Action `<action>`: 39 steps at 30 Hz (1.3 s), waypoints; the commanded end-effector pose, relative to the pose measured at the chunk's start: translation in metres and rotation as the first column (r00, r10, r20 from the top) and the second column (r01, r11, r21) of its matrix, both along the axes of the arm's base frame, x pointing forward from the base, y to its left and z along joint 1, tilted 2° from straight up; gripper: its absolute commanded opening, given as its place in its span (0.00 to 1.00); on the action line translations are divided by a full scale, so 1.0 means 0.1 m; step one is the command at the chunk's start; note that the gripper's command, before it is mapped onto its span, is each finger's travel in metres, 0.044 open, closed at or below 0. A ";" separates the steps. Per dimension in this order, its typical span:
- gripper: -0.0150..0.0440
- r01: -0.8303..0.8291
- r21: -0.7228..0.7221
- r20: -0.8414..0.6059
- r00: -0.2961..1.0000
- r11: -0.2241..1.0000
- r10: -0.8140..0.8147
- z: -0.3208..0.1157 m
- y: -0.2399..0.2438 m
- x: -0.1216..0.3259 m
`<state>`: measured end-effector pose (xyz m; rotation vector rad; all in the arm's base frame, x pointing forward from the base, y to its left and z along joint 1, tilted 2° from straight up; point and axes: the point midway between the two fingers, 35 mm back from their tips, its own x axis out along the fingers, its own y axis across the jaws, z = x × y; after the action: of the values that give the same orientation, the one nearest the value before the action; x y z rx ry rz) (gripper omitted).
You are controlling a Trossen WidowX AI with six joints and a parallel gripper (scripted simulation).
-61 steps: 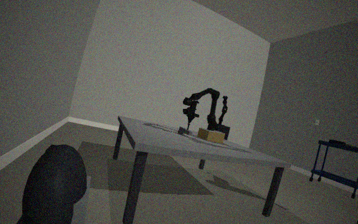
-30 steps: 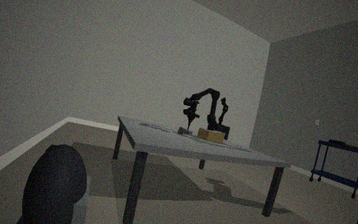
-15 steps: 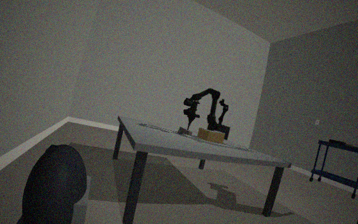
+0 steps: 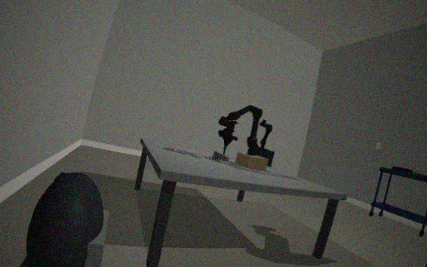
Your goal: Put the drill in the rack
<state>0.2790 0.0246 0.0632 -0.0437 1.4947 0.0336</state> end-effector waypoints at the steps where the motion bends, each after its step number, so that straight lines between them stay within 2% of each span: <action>1: 0.25 -0.003 -0.003 -0.024 1.000 1.000 0.003 -0.09 -0.01 0.00; 39: 0.25 -0.003 -0.003 -0.025 1.000 1.000 0.003 -0.22 -0.02 -0.08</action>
<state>0.2783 0.0244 0.0600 -0.0414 1.4739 0.0354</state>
